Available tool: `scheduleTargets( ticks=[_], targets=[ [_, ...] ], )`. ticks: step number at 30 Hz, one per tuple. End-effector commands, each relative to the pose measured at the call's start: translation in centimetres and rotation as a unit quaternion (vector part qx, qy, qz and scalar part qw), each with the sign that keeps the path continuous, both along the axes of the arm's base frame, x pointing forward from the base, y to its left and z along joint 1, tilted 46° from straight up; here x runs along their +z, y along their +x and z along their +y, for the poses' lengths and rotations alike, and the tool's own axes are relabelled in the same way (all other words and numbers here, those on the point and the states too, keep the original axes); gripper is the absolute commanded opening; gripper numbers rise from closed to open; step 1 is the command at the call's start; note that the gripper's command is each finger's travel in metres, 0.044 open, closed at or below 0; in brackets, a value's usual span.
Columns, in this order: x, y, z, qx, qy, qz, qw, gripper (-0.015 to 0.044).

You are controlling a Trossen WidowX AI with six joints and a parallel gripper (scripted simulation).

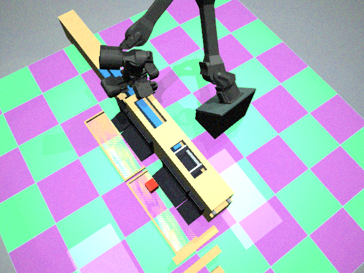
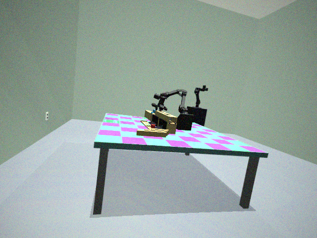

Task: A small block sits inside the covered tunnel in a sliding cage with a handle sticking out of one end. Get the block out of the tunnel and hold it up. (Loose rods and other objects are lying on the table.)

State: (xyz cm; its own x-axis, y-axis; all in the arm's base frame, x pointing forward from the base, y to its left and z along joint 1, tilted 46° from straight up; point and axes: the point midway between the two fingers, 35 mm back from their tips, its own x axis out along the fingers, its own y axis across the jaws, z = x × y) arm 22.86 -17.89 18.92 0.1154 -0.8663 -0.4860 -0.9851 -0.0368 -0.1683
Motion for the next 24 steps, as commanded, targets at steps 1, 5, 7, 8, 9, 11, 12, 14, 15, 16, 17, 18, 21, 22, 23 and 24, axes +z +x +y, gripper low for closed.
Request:
scheduleTargets(
  ticks=[1,5,7,8,9,11,12,14,15,16,17,18,21,22,23,24],
  targets=[
    [0.0,0.0,0.0,0.000,0.000,0.000,1.000,0.0026],
    [0.0,0.0,0.0,0.000,0.000,0.000,1.000,0.0131],
    [0.0,0.0,0.0,0.000,0.000,0.000,1.000,0.0184],
    [0.1,0.0,0.2,0.001,0.001,0.000,1.000,0.0210],
    [0.3,0.1,0.3,0.001,0.003,0.001,1.000,0.0236],
    [0.7,0.1,0.7,0.003,0.006,0.002,1.000,0.0289],
    [1.0,0.2,1.0,0.004,0.008,0.002,1.000,0.0315],
    [1.6,0.2,1.6,0.007,0.013,0.004,1.000,0.0368],
    [2.0,0.2,2.0,0.008,0.016,0.005,1.000,0.0394],
    [2.4,0.1,2.3,0.009,0.018,0.006,1.000,0.0420],
    [2.7,0.1,2.6,0.010,0.020,0.007,1.000,0.0440],
    [2.8,0.1,2.7,0.011,0.021,0.008,1.000,0.0440],
    [3.9,0.0,0.6,0.009,0.021,0.008,1.000,0.0440],
    [5.0,-0.1,-0.3,0.010,0.021,0.008,1.000,0.0440],
    [5.8,-0.2,-0.8,0.011,0.020,0.007,1.000,0.0440],
    [6.0,-0.3,-1.0,0.011,0.020,0.007,1.000,0.0440]
  ],
)
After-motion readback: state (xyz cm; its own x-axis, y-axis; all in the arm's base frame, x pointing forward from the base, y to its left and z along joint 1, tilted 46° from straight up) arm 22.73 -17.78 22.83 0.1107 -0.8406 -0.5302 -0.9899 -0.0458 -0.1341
